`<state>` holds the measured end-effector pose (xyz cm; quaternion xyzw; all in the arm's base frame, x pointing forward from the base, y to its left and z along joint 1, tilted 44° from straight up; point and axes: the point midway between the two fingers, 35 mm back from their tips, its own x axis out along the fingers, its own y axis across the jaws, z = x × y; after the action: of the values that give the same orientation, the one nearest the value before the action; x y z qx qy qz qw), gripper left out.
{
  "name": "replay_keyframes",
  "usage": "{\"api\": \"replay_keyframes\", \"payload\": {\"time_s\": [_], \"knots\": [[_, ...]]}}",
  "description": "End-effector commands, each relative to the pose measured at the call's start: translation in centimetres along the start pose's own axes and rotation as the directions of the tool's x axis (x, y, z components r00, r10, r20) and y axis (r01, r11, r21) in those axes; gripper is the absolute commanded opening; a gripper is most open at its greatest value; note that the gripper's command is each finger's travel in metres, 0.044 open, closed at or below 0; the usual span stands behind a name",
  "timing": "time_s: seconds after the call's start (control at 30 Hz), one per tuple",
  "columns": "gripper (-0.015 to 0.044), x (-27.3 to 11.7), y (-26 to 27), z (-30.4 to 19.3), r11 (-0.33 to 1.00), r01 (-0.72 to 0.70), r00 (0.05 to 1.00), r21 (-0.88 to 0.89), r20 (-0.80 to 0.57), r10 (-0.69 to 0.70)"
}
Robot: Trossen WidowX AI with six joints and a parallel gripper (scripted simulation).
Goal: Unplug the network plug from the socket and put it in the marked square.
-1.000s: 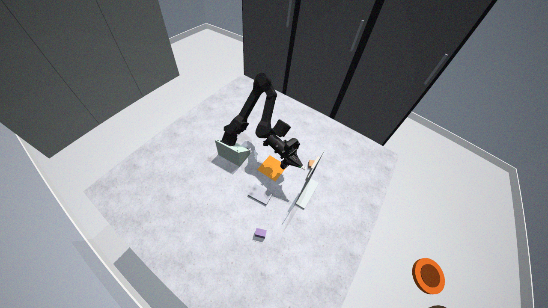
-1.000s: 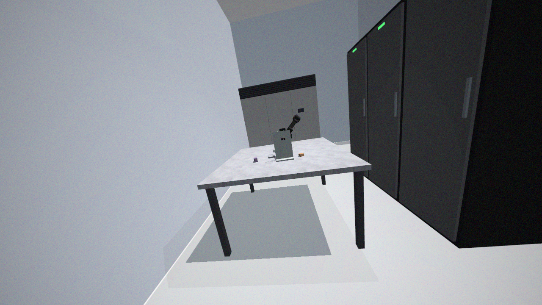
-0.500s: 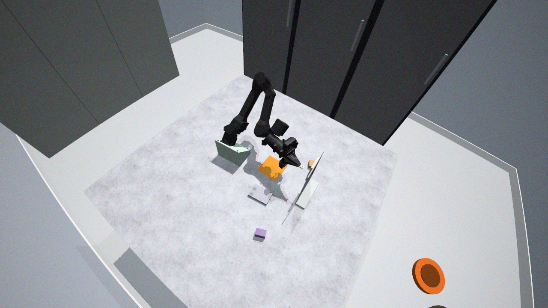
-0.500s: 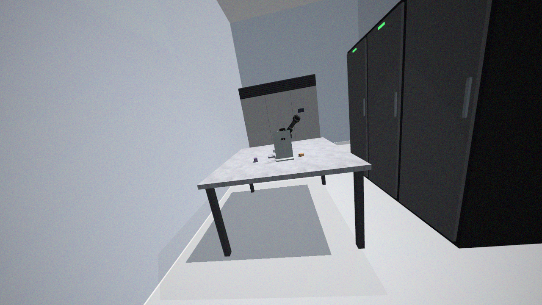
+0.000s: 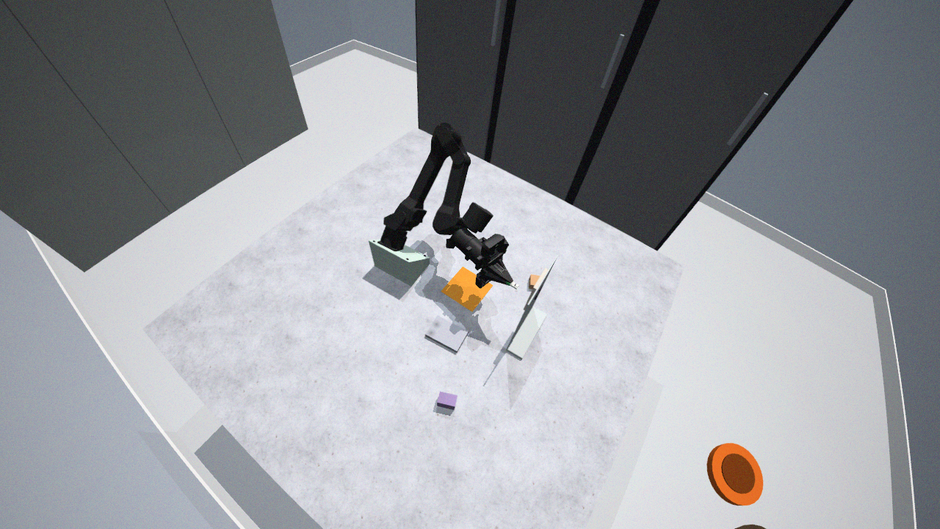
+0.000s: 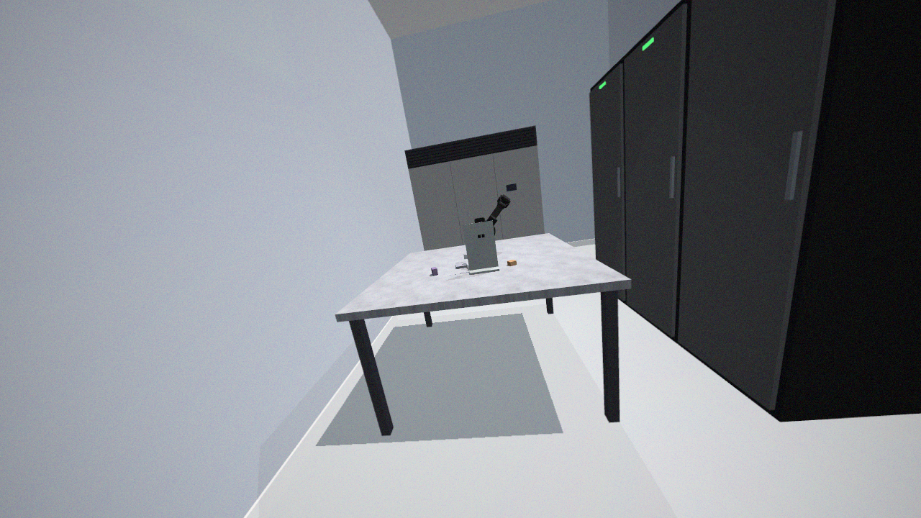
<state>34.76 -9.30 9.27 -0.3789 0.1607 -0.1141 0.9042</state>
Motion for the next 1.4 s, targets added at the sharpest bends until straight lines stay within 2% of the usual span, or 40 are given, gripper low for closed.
{"api": "replay_keyframes", "payload": {"time_s": [0.0,0.67,1.37], "knots": [[0.0,-0.3,-0.1,-0.1,1.0,0.003,1.0,-0.001,0.003,-0.003],[0.0,-1.1,0.0,-0.4,1.0,0.0,1.0,0.001,0.0,0.0],[0.0,-2.3,-4.2,-0.6,1.0,0.001,1.0,-0.002,0.0,-0.001]]}}
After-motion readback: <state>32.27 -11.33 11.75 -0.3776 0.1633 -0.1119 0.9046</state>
